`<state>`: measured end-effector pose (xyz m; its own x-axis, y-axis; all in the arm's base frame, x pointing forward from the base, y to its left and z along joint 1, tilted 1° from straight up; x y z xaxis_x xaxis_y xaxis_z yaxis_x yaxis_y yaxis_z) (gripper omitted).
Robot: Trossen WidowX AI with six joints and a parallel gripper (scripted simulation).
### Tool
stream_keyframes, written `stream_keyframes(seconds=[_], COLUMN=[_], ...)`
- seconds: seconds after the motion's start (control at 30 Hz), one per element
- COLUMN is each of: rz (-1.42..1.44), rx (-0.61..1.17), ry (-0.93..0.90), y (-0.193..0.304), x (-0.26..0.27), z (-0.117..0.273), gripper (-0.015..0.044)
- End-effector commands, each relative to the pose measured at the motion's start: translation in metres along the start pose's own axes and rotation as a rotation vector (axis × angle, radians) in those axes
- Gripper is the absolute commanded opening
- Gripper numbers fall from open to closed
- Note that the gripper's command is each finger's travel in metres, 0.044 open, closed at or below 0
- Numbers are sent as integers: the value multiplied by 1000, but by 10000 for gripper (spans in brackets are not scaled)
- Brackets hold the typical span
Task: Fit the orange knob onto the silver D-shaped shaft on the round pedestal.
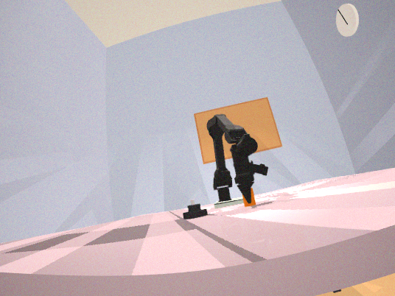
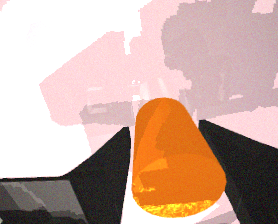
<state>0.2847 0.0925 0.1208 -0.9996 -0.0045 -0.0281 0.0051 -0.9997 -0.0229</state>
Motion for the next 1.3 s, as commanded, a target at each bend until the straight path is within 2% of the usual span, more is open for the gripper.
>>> stream_keyframes(seconds=[0.0, 0.03, 0.1, 0.23, 0.3, 0.6, 1.27], rz=[0, 0, 0, 4, 5, 5, 5], rx=[0, 0, 0, -4, -5, -5, -5], ry=[0, 0, 1, 2, 2, 2, 2], y=[0, 0, 0, 0, 1, 2, 1], x=[0, 0, -1, -1, 0, 0, -2], z=[0, 0, 10, 70, 81, 80, 42], gripper=[240, 240, 292, 398, 440, 440, 440])
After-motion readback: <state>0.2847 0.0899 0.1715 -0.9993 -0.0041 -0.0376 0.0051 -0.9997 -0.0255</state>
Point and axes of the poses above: the point midway between the two fingers, 35 mm back from their tips, its own z axis back along the fingers, its own x axis across the jaws, y = z × x, the point moved 9 cm from there along z, back along the fingers, and after that the axes turned 6 degrees about z, right-handed, at the moved point
